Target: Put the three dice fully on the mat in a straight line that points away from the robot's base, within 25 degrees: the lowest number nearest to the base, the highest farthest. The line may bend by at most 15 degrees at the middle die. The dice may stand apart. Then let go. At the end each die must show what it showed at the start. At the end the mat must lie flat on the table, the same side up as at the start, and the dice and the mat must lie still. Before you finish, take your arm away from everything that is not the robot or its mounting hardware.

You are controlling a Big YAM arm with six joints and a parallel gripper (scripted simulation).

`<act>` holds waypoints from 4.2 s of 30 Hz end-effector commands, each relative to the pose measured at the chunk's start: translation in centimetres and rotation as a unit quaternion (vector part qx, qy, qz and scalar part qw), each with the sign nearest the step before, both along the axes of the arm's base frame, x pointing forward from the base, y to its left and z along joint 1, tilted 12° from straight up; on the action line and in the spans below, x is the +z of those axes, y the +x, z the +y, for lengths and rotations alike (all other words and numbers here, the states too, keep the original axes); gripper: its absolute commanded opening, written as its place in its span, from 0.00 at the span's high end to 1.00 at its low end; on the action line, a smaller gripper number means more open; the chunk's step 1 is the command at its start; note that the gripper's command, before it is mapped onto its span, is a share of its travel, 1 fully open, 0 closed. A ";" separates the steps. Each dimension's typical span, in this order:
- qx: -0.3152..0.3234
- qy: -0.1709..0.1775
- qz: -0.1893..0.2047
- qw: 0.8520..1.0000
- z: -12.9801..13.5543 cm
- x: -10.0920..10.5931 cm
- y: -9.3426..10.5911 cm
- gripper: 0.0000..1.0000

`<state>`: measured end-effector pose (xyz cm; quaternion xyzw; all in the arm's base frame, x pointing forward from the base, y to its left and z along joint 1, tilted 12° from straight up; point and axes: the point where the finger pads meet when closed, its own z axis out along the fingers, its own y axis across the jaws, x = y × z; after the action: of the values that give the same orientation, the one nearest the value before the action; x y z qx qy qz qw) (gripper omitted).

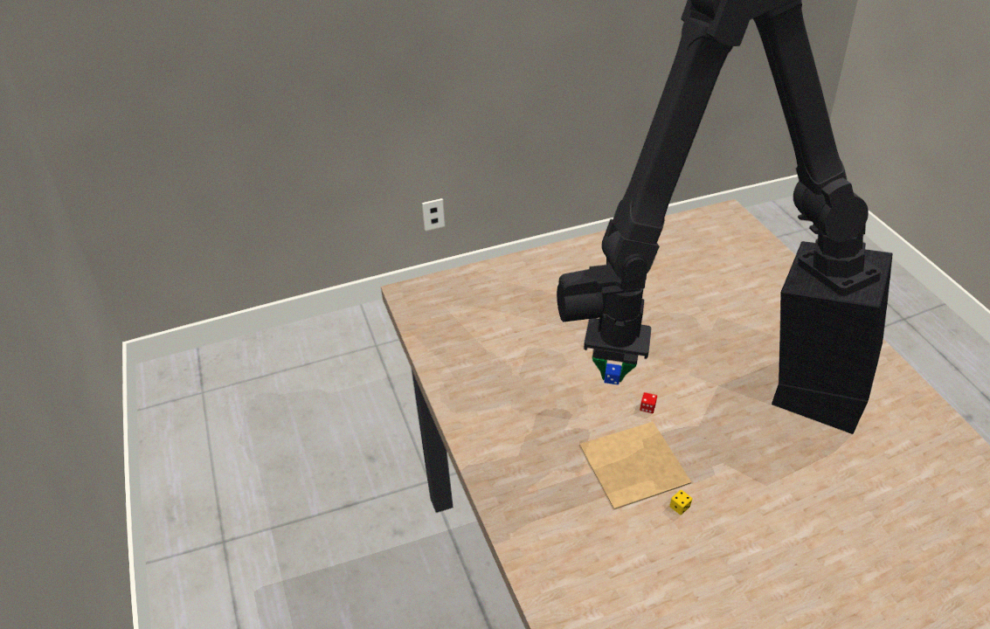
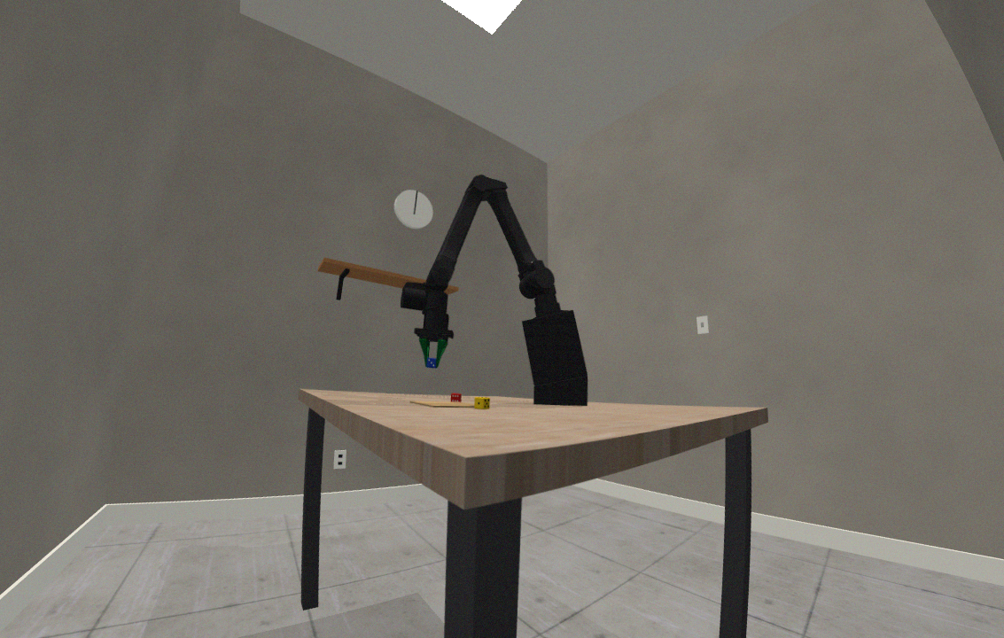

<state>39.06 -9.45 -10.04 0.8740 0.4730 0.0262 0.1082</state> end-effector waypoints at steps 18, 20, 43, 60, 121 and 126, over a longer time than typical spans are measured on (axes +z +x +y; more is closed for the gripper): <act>0.115 -0.018 0.016 0.993 4.3 0.6 -0.8 0.80; 0.169 -0.025 0.030 0.985 6.0 -0.1 -1.6 0.80; 0.337 -0.052 0.046 0.939 11.4 -0.5 -2.7 0.80; 0.328 -0.049 0.053 0.942 10.0 -4.7 -2.4 0.80; 0.331 -0.051 0.050 0.941 9.3 -9.9 -1.9 0.80; 0.330 -0.051 0.049 0.941 9.1 -9.8 -1.6 0.80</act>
<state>36.11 -0.09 -20.50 0.6635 0.7409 -0.0192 0.1019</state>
